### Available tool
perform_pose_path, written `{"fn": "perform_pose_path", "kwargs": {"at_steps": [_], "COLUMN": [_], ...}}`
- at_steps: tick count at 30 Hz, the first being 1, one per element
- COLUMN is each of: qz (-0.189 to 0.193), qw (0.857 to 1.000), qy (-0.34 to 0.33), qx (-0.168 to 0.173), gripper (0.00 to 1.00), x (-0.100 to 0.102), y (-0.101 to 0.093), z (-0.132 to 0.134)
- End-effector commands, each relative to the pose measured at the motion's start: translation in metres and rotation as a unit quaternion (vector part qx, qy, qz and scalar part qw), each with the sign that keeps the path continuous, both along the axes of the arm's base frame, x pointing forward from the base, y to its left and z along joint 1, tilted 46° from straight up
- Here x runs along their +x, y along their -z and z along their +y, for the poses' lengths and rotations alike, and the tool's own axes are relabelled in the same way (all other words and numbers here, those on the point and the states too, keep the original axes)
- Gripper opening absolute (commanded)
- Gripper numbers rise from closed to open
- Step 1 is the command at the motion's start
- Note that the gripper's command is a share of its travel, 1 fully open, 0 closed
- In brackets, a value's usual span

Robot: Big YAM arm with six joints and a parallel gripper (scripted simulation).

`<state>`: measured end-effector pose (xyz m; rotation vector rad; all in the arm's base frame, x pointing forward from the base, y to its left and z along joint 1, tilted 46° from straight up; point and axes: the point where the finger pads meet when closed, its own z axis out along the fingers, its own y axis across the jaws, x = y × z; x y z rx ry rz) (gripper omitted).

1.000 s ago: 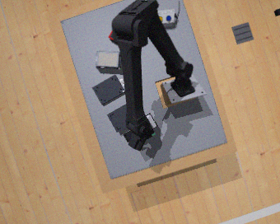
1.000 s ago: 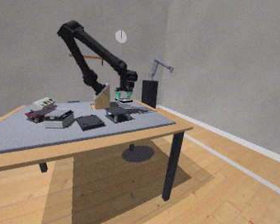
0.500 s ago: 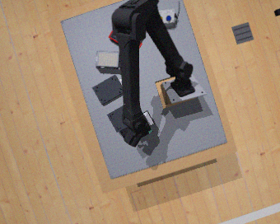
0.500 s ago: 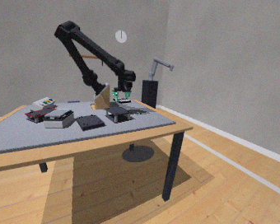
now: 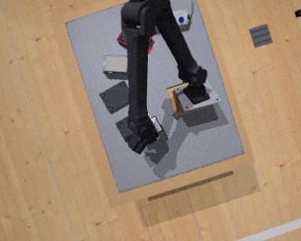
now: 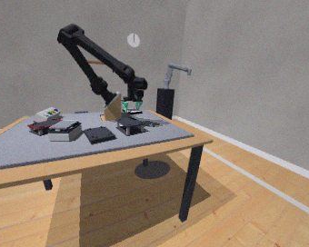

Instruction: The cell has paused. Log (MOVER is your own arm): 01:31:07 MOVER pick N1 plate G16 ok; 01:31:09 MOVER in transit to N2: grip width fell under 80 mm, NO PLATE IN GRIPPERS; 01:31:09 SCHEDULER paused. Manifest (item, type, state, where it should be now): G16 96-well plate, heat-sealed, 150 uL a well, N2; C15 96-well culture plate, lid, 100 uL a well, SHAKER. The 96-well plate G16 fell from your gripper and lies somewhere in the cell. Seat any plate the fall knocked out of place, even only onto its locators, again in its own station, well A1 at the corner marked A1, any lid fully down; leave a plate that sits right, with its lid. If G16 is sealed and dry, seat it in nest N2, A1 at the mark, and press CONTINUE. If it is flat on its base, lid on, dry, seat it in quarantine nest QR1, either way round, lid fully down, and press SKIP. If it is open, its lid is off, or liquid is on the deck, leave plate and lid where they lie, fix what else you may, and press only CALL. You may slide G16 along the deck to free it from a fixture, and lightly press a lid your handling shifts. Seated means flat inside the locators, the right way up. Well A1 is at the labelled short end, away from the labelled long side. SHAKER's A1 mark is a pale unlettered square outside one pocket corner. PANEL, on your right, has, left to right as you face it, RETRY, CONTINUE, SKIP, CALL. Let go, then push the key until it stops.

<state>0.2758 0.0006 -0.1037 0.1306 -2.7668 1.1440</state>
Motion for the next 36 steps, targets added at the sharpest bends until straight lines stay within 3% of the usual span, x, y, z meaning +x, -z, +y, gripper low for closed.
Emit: {"fn": "perform_pose_path", "kwargs": {"at_steps": [1, 12, 15, 29, 32, 36], "qz": [0.004, 0.004, 0.014, 0.005, 0.014, 0.004], "qw": [1.0, 1.0, 1.0, 1.0, 1.0, 1.0], "qy": [-0.001, -0.001, -0.001, -0.001, -0.001, -0.001], "qx": [-0.001, -0.001, -0.004, -0.002, -0.004, -0.001], "gripper": [0.0, 0.0, 0.0, 0.0, 0.0, 0.0], "x": [0.0, 0.008, 0.004, 0.018, 0.014, 0.021], "y": [-0.009, -0.02, -0.016, -0.036, -0.031, -0.041], "z": [-0.008, -0.02, -0.023, -0.037, -0.039, -0.043]}}
